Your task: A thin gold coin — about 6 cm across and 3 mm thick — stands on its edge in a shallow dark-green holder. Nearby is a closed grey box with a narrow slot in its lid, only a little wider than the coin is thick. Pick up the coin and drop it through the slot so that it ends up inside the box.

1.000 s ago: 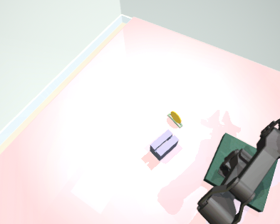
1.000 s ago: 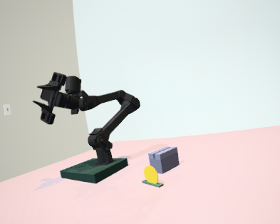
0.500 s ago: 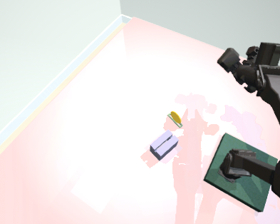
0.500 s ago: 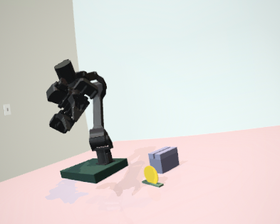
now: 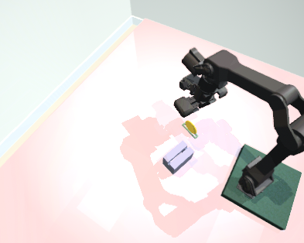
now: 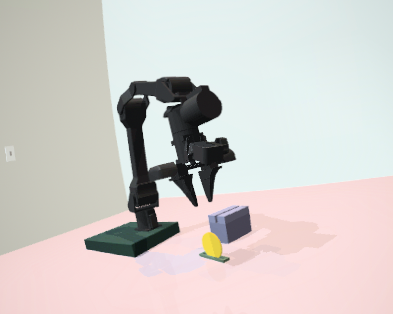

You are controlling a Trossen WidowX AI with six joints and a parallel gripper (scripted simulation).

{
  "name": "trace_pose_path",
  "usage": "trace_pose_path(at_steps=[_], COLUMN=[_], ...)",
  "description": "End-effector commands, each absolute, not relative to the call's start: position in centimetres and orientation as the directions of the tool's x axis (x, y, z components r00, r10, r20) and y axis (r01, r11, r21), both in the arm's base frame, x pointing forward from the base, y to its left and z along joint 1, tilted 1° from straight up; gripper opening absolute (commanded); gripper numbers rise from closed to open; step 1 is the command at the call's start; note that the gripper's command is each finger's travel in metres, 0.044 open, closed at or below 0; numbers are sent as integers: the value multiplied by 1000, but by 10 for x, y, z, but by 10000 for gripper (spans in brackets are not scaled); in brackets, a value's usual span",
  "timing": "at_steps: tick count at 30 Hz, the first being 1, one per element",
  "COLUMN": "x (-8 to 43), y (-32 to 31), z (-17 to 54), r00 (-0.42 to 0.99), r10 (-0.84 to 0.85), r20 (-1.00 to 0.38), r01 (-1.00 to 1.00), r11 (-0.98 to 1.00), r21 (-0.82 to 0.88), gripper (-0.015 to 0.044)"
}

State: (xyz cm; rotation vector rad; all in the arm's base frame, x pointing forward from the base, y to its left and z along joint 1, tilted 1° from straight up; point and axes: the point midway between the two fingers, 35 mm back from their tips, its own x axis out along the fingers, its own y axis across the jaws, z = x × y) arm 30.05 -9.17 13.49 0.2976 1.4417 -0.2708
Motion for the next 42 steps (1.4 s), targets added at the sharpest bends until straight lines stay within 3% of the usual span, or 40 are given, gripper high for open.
trace_pose_path(at_steps=[1, 42], x=[301, 297], y=[-75, -75], z=[130, 51], r00=[5, 5], r10=[4, 4], r20=[-1000, -1000], r01=[235, 235], r11=[972, 972], r21=[6, 5], gripper=[161, 161])
